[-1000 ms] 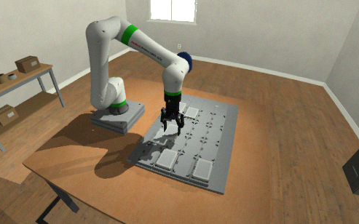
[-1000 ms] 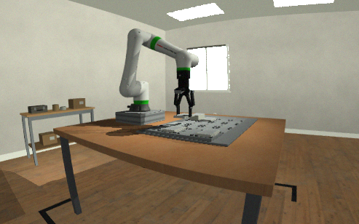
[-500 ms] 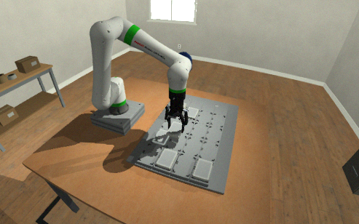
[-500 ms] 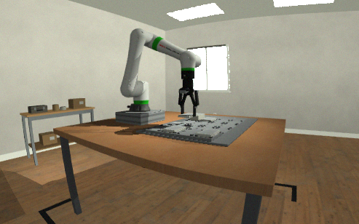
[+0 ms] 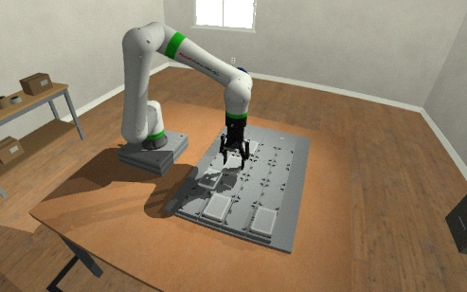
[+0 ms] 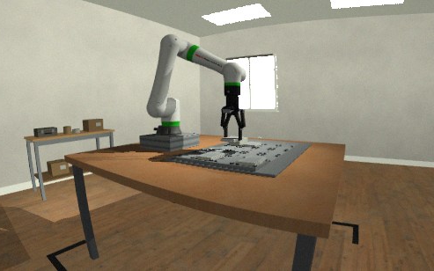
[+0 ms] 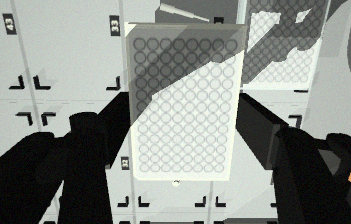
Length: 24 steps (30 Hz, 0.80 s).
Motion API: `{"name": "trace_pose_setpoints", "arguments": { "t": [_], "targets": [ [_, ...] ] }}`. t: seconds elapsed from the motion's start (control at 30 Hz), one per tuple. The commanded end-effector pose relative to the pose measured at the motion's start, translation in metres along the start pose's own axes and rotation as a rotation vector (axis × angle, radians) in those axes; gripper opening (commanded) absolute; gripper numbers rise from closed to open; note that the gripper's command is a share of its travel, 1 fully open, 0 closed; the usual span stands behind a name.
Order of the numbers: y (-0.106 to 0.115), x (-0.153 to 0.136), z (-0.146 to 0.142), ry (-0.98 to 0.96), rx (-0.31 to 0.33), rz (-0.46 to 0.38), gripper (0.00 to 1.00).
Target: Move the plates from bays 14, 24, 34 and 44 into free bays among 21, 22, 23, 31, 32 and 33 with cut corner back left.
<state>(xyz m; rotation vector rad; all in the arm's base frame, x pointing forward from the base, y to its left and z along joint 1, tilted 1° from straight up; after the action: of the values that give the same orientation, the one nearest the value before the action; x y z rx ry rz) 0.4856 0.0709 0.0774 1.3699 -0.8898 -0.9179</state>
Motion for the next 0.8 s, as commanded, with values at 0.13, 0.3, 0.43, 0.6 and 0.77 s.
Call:
{"name": "trace_pose_setpoints", "arguments": {
  "t": [0.13, 0.3, 0.43, 0.6, 0.77],
  "targets": [
    [0.001, -0.013, -0.01, 0.0, 0.002, 0.001, 0.1],
    [0.001, -0.024, -0.018, 0.0, 0.002, 0.001, 0.1],
    [0.001, -0.032, -0.025, 0.0, 0.002, 0.001, 0.1],
    [0.001, -0.043, -0.033, 0.0, 0.002, 0.001, 0.1],
    [0.001, -0.049, -0.037, 0.0, 0.002, 0.001, 0.1]
  ]
}}
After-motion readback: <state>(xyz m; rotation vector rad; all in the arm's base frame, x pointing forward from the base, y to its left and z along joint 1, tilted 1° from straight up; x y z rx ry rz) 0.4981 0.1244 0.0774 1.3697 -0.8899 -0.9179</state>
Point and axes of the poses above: the point where the finger pads meet when closed, its own y axis back along the fingers, its own z axis across the jaws, x = y × z, the point moved 6 cm from there along y, back along the fingers, and after that the axes turned 13 degrees about y, right-handed, at the moved point
